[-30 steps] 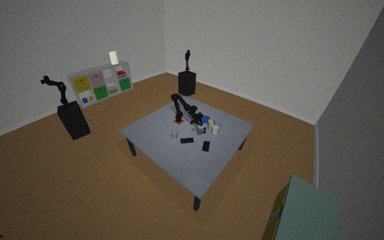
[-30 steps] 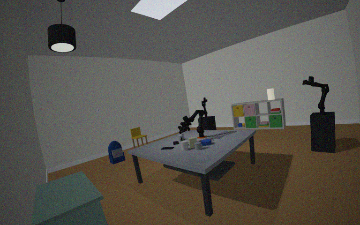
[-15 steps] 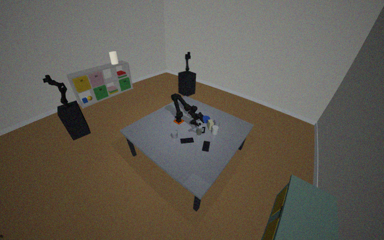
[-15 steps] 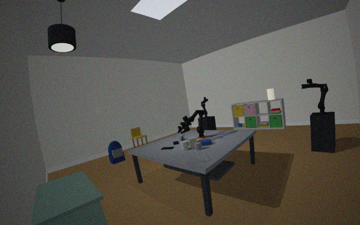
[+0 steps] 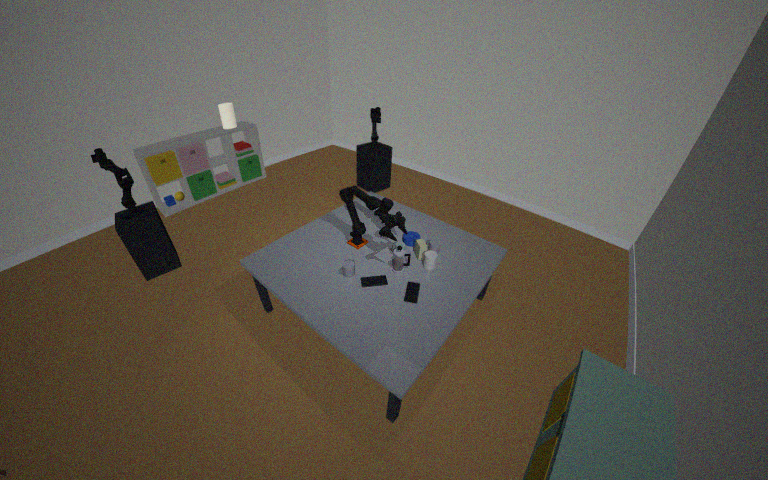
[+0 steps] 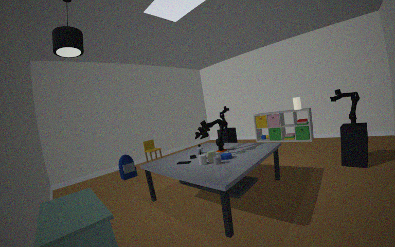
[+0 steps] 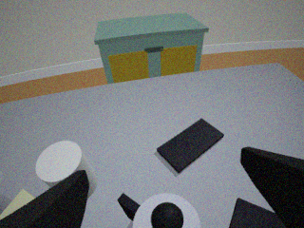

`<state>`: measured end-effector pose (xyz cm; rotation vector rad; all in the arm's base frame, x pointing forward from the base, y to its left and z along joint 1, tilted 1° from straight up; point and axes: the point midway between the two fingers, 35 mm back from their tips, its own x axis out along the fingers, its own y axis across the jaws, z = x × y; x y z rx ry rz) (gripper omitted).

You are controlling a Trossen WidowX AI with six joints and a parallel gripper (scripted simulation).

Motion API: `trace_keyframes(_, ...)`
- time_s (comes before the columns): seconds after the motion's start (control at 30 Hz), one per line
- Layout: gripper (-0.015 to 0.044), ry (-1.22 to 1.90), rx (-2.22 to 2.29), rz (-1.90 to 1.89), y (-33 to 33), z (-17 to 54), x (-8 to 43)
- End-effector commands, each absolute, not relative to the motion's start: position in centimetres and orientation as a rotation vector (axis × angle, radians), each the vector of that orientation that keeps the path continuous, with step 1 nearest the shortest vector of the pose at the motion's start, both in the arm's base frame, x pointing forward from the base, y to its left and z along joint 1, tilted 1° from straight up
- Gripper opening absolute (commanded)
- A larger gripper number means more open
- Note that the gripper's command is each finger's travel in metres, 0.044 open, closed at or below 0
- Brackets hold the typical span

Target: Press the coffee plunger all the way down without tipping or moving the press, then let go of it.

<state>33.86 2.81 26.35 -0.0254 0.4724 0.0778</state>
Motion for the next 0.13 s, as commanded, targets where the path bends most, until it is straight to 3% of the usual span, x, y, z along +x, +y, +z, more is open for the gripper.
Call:
trace_keyframes(0.0,0.0440,0.481,-0.023,0.076,2.76,26.31,33.66)
trace_keyframes(0.1,0.0440,0.481,-0.023,0.076,2.76,26.31,33.66)
